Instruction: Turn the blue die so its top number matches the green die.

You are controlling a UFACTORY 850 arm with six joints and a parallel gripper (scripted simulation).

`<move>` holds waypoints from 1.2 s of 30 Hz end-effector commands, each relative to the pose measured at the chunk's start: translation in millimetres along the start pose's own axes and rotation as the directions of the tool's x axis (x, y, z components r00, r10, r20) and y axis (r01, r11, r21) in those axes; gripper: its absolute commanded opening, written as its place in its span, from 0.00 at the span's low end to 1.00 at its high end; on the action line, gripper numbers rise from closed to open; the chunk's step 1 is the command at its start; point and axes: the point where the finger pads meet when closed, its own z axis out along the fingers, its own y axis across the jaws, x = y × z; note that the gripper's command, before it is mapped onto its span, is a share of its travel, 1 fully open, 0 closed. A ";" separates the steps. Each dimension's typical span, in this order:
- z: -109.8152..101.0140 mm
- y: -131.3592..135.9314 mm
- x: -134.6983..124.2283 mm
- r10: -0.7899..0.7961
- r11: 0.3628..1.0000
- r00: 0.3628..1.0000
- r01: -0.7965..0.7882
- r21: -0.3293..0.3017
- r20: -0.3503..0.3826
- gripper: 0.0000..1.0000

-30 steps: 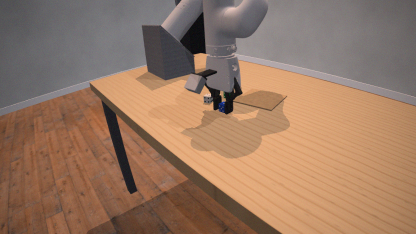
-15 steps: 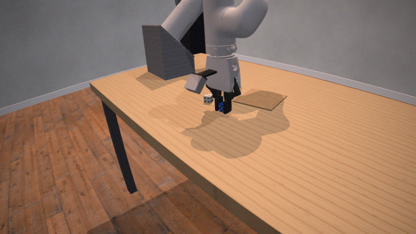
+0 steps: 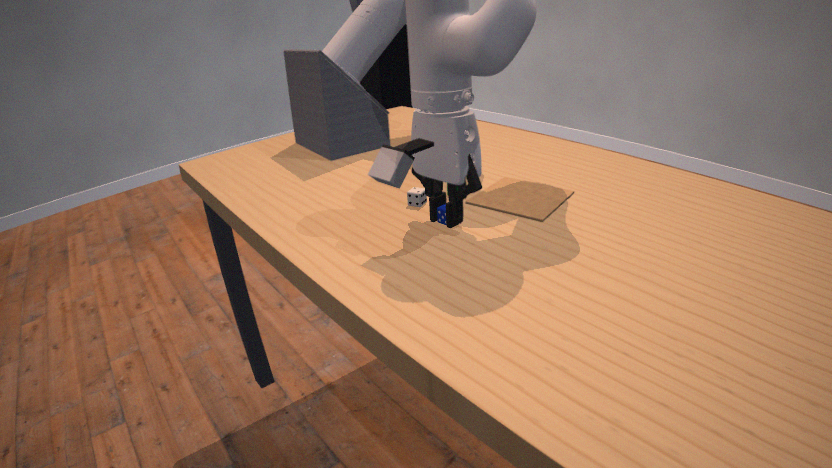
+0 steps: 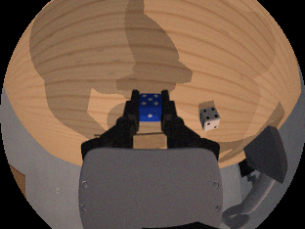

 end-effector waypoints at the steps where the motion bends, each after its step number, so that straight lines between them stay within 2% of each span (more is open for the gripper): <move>1: -0.8 -0.8 0.3 0.000 1.000 1.000 0.000 0.001 -0.001 0.21; 15: -4.5 -0.8 0.3 0.000 1.000 1.000 0.000 0.001 -0.001 0.21; 19: -22.2 -0.8 0.3 0.000 1.000 1.000 0.000 0.001 -0.001 0.21; 29: -90.5 -0.7 0.2 0.000 1.000 1.000 0.000 0.001 -0.001 0.21; 36: -100.7 -0.7 0.2 0.000 1.000 1.000 0.000 0.001 -0.001 0.21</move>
